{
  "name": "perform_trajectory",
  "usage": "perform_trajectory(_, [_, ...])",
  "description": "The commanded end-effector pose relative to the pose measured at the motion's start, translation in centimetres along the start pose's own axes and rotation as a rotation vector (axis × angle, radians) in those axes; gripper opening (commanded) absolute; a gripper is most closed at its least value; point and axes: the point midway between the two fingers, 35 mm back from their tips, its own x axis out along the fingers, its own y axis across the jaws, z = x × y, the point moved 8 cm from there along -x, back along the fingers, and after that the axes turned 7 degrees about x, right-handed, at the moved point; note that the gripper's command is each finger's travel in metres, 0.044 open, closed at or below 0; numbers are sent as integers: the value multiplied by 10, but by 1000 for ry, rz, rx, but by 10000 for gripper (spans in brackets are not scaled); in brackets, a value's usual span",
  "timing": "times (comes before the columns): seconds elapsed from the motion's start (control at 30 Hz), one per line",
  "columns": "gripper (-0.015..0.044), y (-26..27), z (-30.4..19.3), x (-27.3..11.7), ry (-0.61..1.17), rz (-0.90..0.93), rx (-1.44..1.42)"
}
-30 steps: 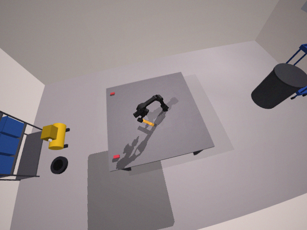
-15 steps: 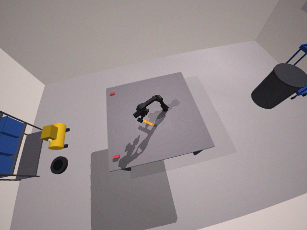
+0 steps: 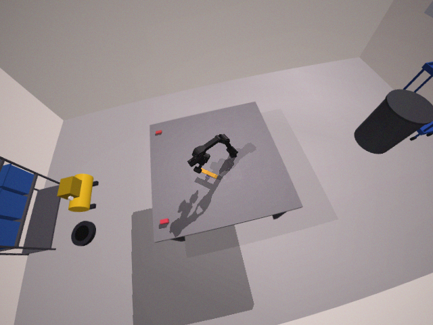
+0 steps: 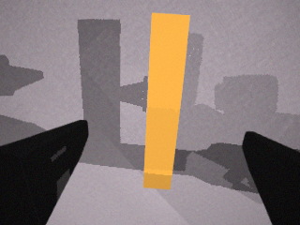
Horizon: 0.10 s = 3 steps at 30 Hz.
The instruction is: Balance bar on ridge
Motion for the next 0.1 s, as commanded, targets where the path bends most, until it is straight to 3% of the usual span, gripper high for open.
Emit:
perform_trajectory(0.0, [440,0,0,0,1,-1,0])
perform_trajectory(0.07, [440,0,0,0,1,-1,0])
